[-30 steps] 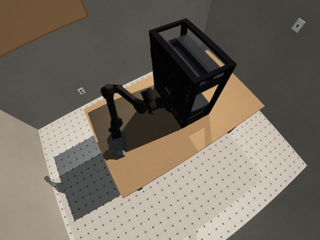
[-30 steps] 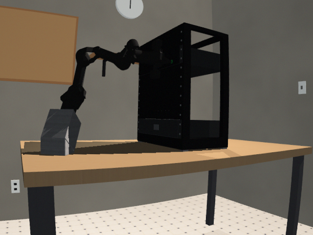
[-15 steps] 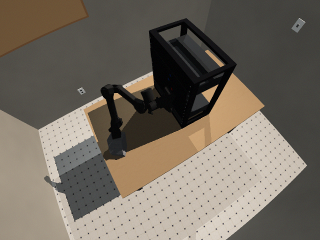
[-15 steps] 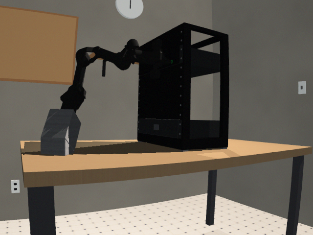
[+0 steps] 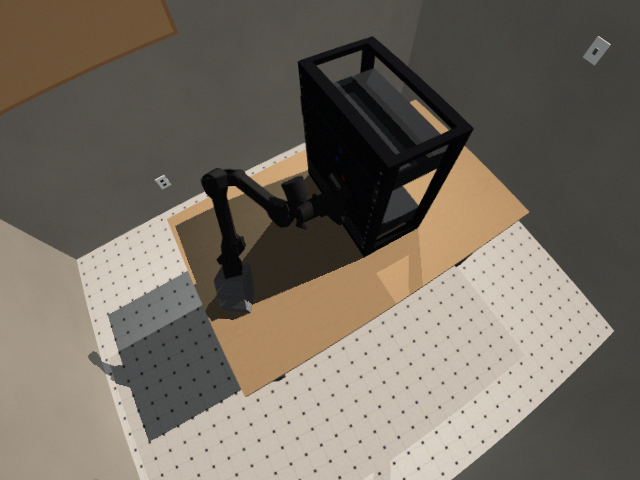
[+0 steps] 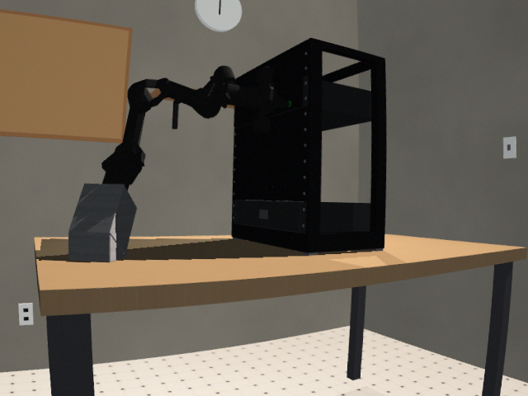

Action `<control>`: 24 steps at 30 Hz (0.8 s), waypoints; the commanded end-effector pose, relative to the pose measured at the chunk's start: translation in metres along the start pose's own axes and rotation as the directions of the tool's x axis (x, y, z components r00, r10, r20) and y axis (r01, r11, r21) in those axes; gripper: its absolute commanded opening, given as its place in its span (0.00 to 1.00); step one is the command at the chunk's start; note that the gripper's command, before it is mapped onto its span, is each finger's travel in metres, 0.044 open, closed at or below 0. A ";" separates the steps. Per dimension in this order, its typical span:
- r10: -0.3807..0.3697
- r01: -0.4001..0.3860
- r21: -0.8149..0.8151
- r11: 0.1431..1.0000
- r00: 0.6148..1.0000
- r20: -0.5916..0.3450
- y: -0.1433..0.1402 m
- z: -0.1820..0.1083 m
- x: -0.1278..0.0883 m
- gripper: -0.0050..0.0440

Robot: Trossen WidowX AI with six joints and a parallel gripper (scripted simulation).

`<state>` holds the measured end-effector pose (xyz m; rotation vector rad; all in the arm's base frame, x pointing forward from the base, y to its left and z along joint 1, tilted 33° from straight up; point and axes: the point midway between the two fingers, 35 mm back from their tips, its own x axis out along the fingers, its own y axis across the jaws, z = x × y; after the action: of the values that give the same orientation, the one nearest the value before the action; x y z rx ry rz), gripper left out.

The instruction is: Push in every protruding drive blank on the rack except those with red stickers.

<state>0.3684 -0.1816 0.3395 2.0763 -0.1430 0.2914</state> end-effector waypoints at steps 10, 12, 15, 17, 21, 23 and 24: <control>0.030 -0.031 -0.024 0.999 0.999 -0.014 0.012 -0.007 -0.018 0.10; 0.030 -0.031 -0.024 0.999 0.999 -0.014 0.012 -0.007 -0.031 0.10; 0.030 -0.031 -0.024 0.999 0.999 -0.014 0.011 -0.007 -0.051 0.10; 0.030 -0.031 -0.024 0.999 0.999 -0.014 0.011 -0.007 -0.062 0.10; 0.030 -0.031 -0.024 0.999 0.999 -0.014 0.011 -0.007 -0.072 0.10; 0.030 -0.031 -0.024 0.999 0.999 -0.014 0.011 -0.007 -0.072 0.10; 0.030 -0.031 -0.024 0.999 0.999 -0.014 0.011 -0.007 -0.073 0.10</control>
<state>0.3041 -0.1846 0.3329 2.0509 -0.1728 0.3099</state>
